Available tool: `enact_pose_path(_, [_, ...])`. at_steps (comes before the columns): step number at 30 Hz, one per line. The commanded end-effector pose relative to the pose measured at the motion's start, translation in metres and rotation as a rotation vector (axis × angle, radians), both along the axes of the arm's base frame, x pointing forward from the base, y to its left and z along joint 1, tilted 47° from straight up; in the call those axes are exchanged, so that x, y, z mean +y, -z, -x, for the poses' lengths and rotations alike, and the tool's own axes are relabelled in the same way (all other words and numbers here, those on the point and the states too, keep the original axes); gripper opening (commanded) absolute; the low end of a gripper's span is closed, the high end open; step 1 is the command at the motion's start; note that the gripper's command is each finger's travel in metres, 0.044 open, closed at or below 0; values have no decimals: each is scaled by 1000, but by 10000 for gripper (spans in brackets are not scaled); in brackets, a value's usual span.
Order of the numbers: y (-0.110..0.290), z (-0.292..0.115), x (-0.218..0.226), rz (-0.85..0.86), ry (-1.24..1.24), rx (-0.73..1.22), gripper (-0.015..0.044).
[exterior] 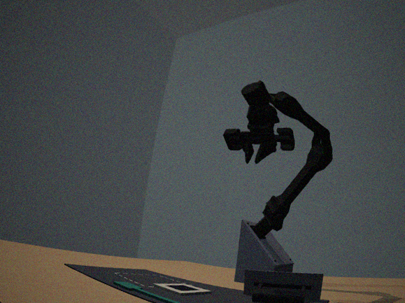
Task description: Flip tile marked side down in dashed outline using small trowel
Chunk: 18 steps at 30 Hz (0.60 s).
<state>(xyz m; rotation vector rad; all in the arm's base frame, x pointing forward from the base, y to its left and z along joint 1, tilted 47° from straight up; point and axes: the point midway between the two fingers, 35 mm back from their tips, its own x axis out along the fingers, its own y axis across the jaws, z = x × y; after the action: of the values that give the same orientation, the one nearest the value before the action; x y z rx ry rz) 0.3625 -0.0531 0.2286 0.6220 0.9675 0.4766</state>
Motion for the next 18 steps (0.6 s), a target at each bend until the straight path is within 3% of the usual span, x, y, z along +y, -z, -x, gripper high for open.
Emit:
enact_pose_path(1, [7,-7,19,55,-103,-48,100])
enact_pose_path(18, [22,-22,119,253,-581,-332,100])
